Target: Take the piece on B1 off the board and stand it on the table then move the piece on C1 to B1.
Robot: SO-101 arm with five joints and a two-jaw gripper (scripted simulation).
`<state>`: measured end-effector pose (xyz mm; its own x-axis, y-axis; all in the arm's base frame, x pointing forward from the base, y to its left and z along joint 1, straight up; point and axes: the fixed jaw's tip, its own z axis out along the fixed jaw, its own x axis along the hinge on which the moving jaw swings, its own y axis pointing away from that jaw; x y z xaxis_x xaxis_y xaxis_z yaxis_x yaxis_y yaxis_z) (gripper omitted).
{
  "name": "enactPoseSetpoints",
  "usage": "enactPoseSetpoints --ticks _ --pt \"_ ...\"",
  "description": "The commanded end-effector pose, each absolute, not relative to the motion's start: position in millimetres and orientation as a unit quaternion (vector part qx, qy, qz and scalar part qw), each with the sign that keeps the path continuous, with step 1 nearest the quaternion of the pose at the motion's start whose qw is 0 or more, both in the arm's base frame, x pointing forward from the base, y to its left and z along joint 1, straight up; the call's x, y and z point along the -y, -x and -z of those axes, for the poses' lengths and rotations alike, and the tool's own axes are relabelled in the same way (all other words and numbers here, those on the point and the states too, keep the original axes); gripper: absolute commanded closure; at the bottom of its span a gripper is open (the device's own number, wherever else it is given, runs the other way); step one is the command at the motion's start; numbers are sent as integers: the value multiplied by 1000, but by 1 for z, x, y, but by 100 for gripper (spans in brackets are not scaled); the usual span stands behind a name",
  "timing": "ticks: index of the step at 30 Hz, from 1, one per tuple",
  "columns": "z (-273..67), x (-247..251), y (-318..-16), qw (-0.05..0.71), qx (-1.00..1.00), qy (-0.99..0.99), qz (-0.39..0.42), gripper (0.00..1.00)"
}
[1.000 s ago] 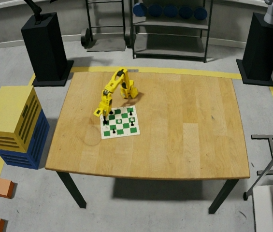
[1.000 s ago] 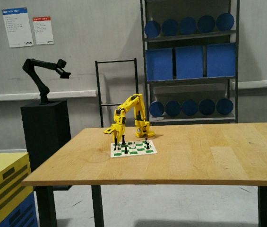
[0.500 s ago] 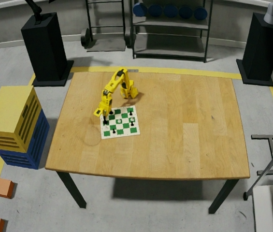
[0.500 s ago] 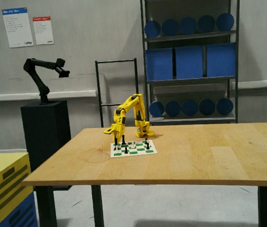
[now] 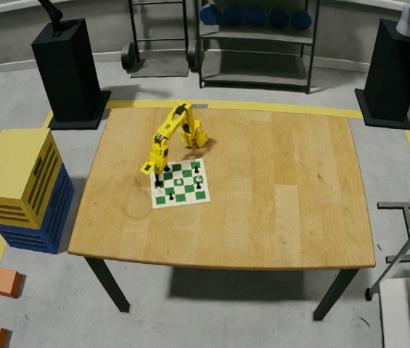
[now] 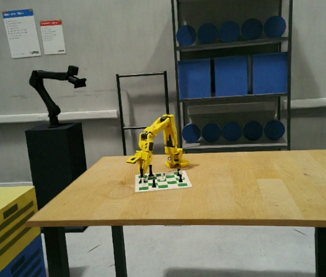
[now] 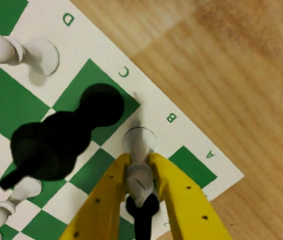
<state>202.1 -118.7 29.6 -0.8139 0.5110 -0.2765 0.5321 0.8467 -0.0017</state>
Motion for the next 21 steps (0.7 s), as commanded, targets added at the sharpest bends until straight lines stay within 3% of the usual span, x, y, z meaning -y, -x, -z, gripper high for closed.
enactPoseSetpoints --ticks 1,21 --pt "-38 122 -201 137 -951 -275 42 100" --pt "-84 121 -200 138 -951 -275 42 100"
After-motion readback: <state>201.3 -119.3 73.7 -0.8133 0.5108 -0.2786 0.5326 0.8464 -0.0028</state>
